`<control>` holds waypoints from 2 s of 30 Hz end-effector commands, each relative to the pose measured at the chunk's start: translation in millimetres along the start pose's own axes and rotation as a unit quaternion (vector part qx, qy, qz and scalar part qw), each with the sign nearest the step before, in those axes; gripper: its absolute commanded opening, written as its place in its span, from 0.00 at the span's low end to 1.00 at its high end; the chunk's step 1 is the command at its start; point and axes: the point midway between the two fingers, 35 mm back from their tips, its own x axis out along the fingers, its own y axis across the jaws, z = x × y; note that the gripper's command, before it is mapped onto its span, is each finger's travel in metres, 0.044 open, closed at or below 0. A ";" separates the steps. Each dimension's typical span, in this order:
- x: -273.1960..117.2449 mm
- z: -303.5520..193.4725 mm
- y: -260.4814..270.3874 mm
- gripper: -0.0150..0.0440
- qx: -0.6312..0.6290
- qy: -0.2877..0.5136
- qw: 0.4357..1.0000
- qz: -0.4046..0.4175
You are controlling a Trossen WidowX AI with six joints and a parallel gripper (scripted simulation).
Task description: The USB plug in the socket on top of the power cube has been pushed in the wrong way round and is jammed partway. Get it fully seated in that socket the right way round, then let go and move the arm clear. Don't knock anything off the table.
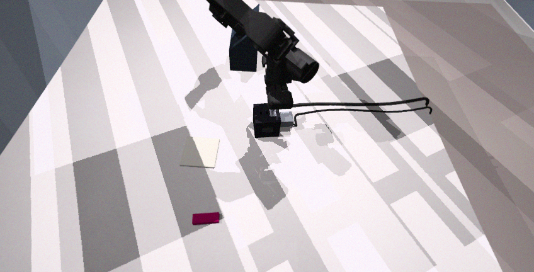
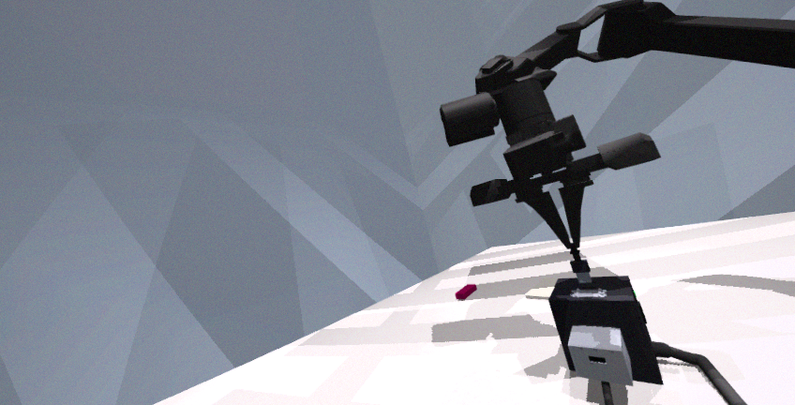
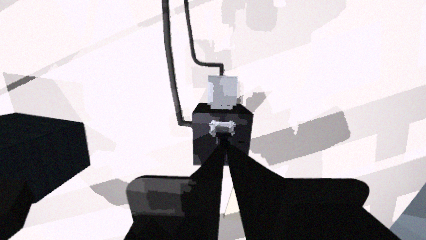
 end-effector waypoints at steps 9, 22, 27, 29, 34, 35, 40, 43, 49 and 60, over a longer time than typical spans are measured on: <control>1.8 -0.6 -0.6 0.25 -0.003 0.002 1.000 -0.002; 3.4 -0.7 -0.7 0.25 -0.003 0.002 1.000 -0.002; 4.0 -0.8 -0.8 0.25 -0.003 0.002 1.000 -0.002; 4.3 -0.8 -0.8 0.25 -0.003 0.002 1.000 -0.002; 4.9 -0.8 -0.8 0.25 -0.003 0.002 1.000 -0.002; 5.0 -0.9 -0.8 0.25 -0.003 0.002 1.000 -0.002; 5.6 -0.9 -0.8 0.25 -0.003 0.002 1.000 -0.002; 5.9 -0.9 -0.8 0.25 -0.003 0.002 1.000 -0.002; 6.7 -0.9 -0.8 0.25 -0.003 0.002 1.000 -0.002; 8.0 -0.9 -0.8 0.25 -0.003 0.002 1.000 -0.002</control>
